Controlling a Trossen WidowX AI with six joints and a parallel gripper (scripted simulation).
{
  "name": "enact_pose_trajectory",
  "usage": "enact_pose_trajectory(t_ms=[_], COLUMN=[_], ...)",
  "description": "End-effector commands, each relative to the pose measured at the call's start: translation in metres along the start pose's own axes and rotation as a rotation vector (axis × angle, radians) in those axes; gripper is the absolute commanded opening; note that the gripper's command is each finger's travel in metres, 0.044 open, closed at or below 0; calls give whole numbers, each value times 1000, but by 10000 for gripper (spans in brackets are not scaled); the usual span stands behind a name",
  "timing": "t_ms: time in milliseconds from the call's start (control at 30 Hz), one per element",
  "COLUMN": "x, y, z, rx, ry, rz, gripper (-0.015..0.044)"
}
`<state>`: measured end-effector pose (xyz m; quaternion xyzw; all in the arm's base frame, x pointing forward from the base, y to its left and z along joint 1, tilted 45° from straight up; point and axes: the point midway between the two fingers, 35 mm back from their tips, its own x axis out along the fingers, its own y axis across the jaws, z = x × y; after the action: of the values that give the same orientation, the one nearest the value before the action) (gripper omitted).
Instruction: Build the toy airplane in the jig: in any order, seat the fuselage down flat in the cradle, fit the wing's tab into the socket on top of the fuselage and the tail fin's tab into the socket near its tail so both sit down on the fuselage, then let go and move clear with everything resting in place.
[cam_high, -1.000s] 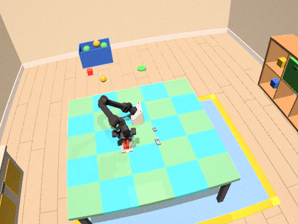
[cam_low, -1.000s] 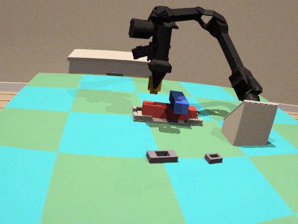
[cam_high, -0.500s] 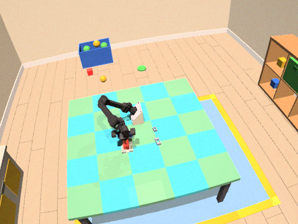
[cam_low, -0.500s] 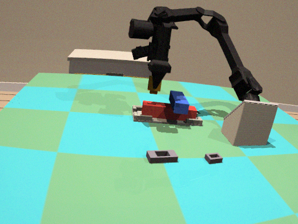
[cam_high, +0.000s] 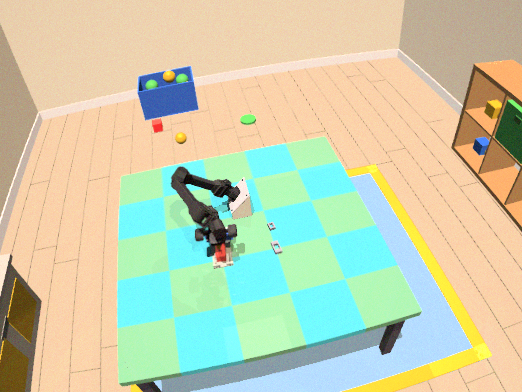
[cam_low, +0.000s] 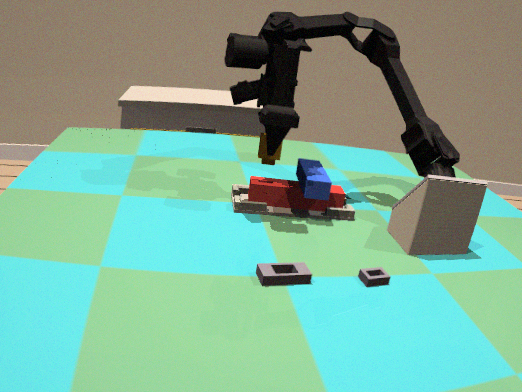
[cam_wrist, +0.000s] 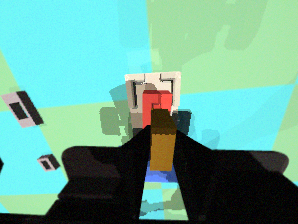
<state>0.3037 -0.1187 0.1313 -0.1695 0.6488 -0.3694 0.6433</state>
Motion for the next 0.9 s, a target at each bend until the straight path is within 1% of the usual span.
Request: enact_pose_trajectory(t_ms=[0, 667, 867], x=[5, 37, 39], y=[-1, -1, -1], z=[0, 0, 0], rx=[-4, -3, -3], ry=[0, -1, -1], rz=[-3, -5, -6], gripper=[67, 67, 67])
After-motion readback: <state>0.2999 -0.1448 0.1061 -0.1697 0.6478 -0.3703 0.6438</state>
